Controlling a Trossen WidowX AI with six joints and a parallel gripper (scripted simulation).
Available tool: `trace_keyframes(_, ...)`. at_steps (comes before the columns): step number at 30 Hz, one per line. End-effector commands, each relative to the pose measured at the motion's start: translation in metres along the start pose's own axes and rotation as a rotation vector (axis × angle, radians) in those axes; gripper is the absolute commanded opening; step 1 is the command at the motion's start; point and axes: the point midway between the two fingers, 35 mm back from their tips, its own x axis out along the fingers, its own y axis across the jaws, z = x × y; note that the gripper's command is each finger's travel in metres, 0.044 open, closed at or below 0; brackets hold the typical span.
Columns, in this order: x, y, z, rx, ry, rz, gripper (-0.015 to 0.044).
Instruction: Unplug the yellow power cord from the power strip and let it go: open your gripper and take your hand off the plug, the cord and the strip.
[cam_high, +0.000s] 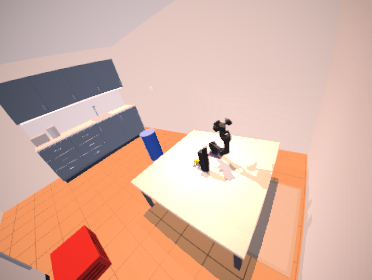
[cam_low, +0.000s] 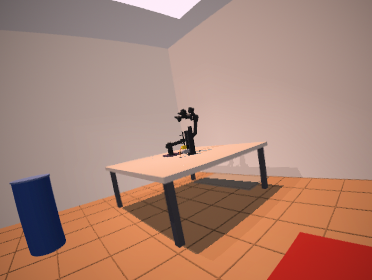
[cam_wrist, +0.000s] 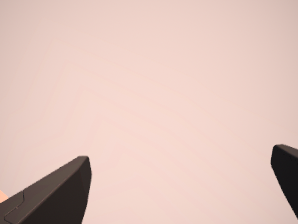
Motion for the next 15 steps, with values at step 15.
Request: trace_keyframes(15,0.148,0.148,0.064,0.3,0.154,0.806,0.016)
